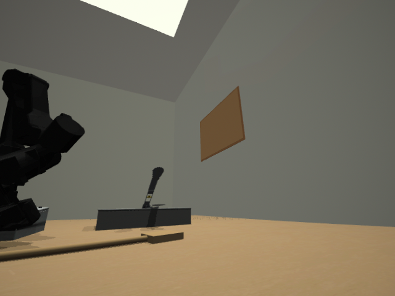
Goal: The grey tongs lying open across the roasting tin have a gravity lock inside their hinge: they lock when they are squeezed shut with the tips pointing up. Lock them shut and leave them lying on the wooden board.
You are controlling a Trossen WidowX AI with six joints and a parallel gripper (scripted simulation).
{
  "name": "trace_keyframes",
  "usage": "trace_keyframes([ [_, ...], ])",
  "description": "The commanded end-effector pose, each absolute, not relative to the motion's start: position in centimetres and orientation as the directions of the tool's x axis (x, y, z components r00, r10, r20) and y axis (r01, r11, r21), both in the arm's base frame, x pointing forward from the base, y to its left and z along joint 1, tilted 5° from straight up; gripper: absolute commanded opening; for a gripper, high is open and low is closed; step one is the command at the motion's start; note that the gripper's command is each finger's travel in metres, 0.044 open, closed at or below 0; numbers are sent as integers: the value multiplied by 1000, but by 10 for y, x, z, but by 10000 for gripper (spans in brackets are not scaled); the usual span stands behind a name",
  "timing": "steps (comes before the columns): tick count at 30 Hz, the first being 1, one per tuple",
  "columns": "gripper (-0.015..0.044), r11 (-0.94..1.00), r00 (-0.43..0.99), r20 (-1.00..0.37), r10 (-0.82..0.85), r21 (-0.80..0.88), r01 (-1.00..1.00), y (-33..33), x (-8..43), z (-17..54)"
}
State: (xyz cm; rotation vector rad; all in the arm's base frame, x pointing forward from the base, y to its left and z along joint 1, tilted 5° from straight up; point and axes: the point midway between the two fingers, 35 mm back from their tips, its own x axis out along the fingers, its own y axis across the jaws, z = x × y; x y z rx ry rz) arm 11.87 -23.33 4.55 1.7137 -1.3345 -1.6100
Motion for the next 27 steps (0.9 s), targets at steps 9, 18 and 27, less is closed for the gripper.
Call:
trace_keyframes([
  [9,216,-545,-27,-547,-837,836,-53,-234,168,58],
  [18,-20,-376,216,-632,-744,664,646,-206,279,88],
  [27,-150,9,348,-689,-635,444,896,-169,344,107],
])
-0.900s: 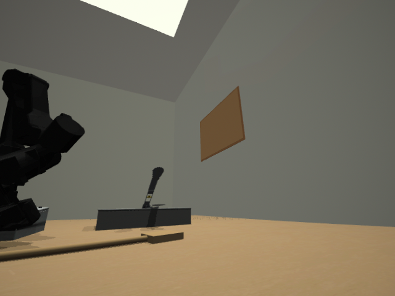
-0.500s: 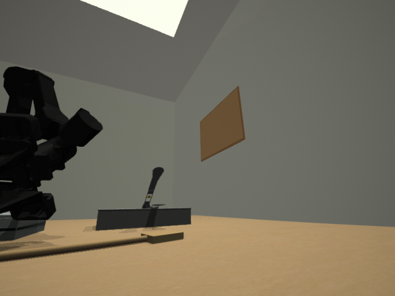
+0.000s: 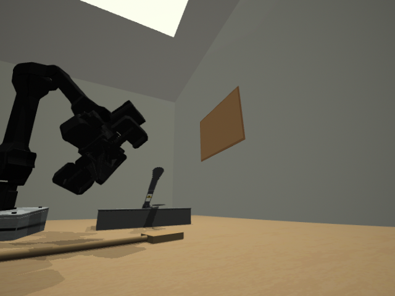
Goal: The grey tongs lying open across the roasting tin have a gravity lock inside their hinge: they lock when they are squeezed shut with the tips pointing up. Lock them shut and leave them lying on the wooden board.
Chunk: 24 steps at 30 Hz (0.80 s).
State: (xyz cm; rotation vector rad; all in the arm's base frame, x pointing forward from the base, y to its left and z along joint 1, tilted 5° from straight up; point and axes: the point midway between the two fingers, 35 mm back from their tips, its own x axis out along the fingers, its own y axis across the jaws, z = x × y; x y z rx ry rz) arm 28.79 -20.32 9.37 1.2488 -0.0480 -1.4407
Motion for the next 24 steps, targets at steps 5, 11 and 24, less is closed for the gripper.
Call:
trace_keyframes([
  [5,-150,257,405,-715,-571,312,915,-143,375,119],
  [11,-150,551,466,-738,-487,154,820,-103,407,132],
  [24,-150,966,518,-817,-253,-178,190,-1,452,155],
])
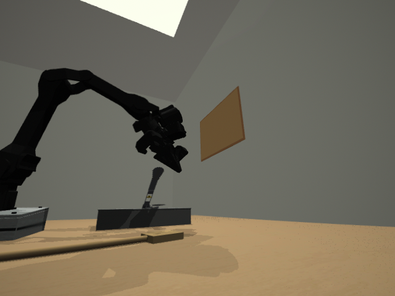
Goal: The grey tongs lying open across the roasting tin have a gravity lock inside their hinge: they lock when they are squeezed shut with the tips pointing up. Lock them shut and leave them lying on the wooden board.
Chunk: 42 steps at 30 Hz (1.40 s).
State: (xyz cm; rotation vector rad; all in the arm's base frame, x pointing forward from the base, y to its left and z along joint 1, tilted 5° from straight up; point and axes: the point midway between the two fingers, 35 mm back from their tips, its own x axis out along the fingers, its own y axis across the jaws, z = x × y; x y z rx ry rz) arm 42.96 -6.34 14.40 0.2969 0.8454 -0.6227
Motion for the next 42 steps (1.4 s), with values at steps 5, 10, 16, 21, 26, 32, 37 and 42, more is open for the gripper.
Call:
trace_keyframes([
  [5,-150,975,524,-823,-220,-193,106,20,457,158],
  [10,-150,968,495,-851,-176,-241,-71,44,463,153],
  [16,-150,925,465,-874,-141,-284,-253,65,463,151],
  [21,-150,634,322,-943,-88,-302,-712,112,456,138],
  [26,-150,161,159,-985,-63,-168,-973,157,437,126],
  [32,-150,-186,47,-997,-63,-34,-982,185,419,118],
  [37,-150,-186,47,-997,-63,-34,-982,185,419,118],
  [42,-150,-186,47,-997,-63,-34,-982,185,419,118],
])
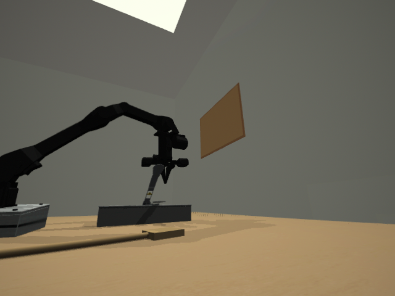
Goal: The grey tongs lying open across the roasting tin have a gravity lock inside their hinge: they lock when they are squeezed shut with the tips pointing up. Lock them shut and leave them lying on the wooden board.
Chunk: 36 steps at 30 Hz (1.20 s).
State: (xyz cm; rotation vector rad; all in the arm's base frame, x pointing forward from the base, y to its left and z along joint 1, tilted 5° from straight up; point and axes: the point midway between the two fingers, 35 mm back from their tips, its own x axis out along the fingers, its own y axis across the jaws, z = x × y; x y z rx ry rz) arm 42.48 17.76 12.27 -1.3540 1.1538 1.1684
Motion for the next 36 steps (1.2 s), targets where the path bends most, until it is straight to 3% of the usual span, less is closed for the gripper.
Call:
trace_keyframes([
  [1,-150,-186,47,-997,-63,-34,-982,185,419,118],
  [36,-150,-186,47,-997,-63,-35,-982,184,423,80],
])
